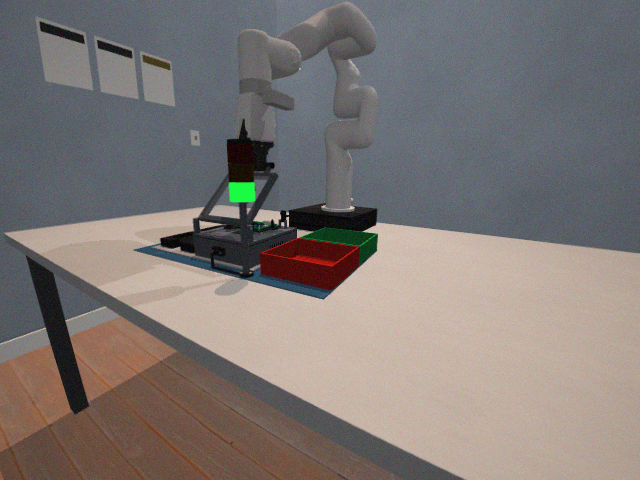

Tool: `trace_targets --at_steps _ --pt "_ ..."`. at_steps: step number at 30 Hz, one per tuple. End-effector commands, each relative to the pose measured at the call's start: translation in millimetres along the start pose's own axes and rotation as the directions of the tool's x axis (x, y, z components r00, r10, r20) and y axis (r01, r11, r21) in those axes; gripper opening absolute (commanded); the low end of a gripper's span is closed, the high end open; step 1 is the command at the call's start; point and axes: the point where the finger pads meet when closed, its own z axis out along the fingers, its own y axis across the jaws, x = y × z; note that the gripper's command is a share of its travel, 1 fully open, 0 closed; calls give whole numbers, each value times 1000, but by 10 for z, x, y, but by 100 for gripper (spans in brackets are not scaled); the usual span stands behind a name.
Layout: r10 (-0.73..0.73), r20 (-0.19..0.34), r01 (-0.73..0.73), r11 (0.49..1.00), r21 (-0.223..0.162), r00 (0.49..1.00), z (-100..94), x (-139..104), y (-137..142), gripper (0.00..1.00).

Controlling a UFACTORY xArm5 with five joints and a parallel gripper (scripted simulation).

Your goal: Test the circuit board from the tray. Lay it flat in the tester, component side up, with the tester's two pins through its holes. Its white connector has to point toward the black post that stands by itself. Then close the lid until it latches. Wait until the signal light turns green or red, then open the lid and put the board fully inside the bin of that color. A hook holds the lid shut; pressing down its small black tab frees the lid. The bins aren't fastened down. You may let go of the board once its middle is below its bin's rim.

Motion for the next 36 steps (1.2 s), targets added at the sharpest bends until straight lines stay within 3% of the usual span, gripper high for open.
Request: trace_targets --at_steps 1,17,32,33,36 --pt "0 1 0 1000 -9 1000 -103 -3 97 0" --pt "0 1 0 1000 -9 1000 -372 -6 439 0" --pt "0 1 0 1000 -9 1000 -401 -6 485 0" --pt "0 1 0 1000 -9 1000 -401 -6 485 28" --pt "0 1 0 1000 -9 1000 -401 -6 485 28"
